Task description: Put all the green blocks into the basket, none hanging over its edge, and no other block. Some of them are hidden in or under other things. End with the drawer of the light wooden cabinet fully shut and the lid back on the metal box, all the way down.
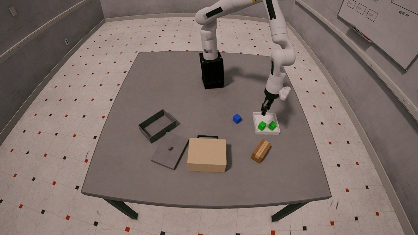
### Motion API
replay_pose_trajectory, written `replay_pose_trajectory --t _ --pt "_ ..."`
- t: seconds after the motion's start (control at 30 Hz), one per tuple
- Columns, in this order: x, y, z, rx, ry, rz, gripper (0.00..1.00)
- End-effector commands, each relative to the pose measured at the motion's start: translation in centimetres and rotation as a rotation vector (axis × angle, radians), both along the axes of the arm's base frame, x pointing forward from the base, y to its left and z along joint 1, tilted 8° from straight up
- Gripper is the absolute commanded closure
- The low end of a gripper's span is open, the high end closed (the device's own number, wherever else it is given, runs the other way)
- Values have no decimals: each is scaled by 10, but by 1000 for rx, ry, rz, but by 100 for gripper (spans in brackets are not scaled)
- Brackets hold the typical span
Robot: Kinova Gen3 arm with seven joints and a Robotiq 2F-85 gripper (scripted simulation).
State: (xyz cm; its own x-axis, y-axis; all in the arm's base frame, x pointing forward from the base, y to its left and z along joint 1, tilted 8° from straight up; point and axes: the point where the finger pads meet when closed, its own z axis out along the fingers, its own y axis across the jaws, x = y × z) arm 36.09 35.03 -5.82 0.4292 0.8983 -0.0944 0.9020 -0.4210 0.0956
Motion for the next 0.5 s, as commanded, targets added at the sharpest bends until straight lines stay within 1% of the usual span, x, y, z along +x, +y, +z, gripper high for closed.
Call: replay_pose_trajectory --t 0.0,0.07,0.13,0.47 --pt "11 -7 2 1 8 52 42" --pt "16 -11 3 0 13 81 42" --pt "16 -11 3 0 13 81 42" --pt "50 -41 8 -5 41 258 42"
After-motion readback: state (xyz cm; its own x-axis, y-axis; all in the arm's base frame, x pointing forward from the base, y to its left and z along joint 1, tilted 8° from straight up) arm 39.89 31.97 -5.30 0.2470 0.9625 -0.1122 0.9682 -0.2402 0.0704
